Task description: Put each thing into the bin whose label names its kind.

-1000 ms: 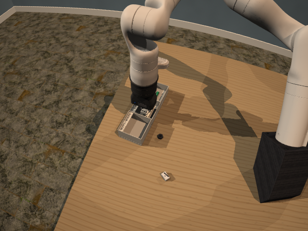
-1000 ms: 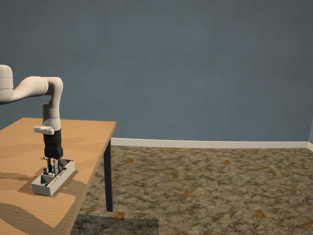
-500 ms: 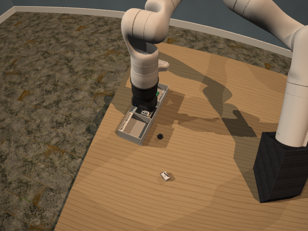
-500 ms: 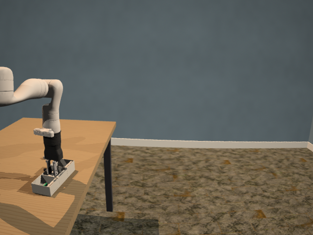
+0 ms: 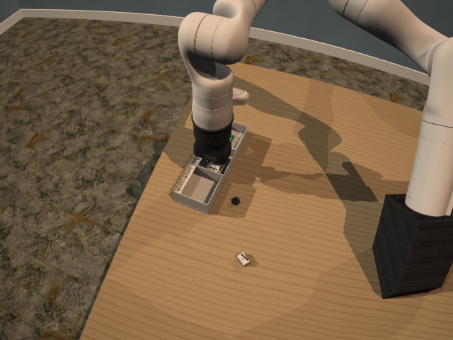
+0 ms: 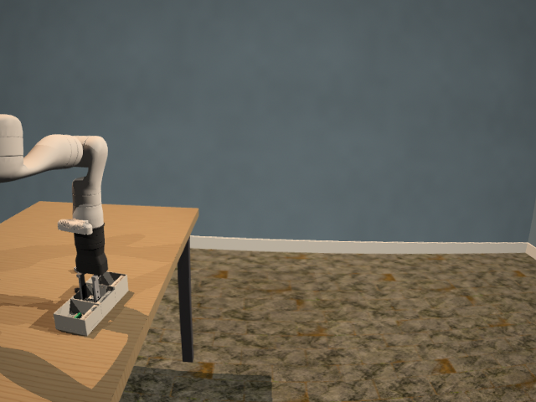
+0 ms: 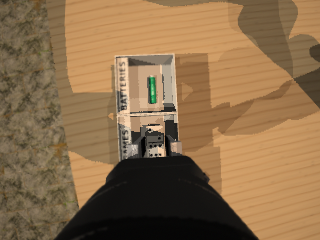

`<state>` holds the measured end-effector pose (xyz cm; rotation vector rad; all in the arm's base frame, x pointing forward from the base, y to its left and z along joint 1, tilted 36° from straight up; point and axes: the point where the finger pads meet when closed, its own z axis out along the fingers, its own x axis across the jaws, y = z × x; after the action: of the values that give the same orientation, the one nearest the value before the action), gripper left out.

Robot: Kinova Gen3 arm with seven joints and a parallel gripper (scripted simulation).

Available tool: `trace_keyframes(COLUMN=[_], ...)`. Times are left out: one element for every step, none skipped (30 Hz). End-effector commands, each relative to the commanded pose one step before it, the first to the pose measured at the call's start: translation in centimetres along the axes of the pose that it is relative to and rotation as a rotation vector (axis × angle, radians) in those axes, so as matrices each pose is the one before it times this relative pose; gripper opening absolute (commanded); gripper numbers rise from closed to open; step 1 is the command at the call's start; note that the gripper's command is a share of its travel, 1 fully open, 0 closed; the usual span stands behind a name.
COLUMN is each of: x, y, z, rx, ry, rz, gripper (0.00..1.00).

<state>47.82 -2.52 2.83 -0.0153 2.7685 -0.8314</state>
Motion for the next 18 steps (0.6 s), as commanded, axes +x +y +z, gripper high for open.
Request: trace_keyframes(x=[-0.059,0.000,0.000,0.000,0.000,0.001,0.000,0.000,0.000,0.000,0.000,0.000,0.000,0.000,0.000,0.000,0.000,-0.002], y=[0.028,0.000,0.000,0.000,-0.004,0.000,0.000,0.000,0.000,0.000,0.000,0.000,0.000,0.000,0.000,0.000,0.000,-0.001], z=[-0.084,0.000,0.000,0.000,-0.125,-0.131,-0.132,-0.133,-0.133,-0.133,-0.133,-0.133,-0.133,-0.133,-0.133,0.000,0.000,-0.137], rx=[-0.00065,0.00000,0.00000,0.00000,0.00005,0.00000,0.00000,0.00000,0.00000,0.00000,0.00000,0.00000,0.00000,0.00000,0.00000,0.00000,0.00000,0.00001], ry=[-0.00183,0.00000,0.00000,0.00000,0.00012,-0.00001,0.00000,0.00000,0.00000,0.00000,0.00000,0.00000,0.00000,0.00000,0.00000,0.00000,0.00000,0.00001], rz=[-0.00008,0.00000,0.00000,0.00000,0.00013,-0.00001,0.00000,0.00000,0.00000,0.00000,0.00000,0.00000,0.00000,0.00000,0.00000,0.00000,0.00000,0.00001], gripper=[0.65,0.65,0.65,0.65,0.65,0.65,0.65,0.65,0.65,0.65,0.65,0.65,0.65,0.65,0.65,0.65,0.65,0.65])
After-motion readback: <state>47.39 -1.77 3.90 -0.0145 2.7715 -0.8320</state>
